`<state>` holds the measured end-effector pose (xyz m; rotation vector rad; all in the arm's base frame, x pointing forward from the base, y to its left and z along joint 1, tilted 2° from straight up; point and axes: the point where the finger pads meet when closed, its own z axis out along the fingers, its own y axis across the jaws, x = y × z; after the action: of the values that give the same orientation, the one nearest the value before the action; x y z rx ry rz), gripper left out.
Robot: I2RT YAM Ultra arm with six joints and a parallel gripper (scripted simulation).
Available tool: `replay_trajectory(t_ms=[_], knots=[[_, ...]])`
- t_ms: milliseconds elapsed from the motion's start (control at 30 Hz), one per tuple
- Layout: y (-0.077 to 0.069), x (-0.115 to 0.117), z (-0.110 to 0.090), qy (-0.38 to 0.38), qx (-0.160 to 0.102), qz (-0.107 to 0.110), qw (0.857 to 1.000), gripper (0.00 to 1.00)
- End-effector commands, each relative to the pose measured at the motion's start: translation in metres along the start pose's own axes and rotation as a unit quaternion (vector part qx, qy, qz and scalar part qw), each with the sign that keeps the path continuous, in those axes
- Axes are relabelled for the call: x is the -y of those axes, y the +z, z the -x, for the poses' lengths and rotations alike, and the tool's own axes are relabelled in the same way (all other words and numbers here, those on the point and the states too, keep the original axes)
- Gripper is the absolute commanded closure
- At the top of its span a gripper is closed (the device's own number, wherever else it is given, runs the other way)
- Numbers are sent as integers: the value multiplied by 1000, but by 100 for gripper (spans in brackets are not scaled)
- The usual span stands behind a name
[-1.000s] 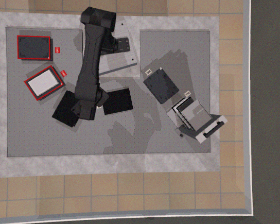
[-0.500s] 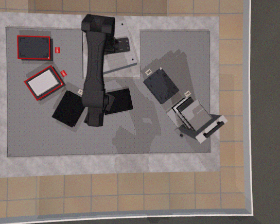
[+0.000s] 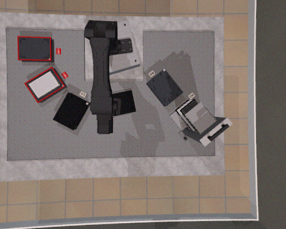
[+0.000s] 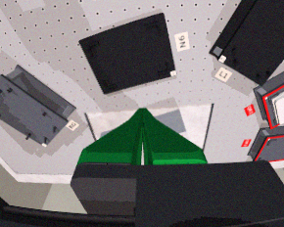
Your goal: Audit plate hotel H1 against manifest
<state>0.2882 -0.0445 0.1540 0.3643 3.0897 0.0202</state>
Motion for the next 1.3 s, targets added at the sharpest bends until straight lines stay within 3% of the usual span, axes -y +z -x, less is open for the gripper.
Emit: replay_trajectory(t_ms=[0,333,1033,1267], knots=[[-5,0,3,-44,11,-1,999,100],[-25,0,3,-44,11,-1,999,100],[-25,-60,-4,-44,11,1,999,100],[-25,-82,-12,-73,58,19,995,100]])
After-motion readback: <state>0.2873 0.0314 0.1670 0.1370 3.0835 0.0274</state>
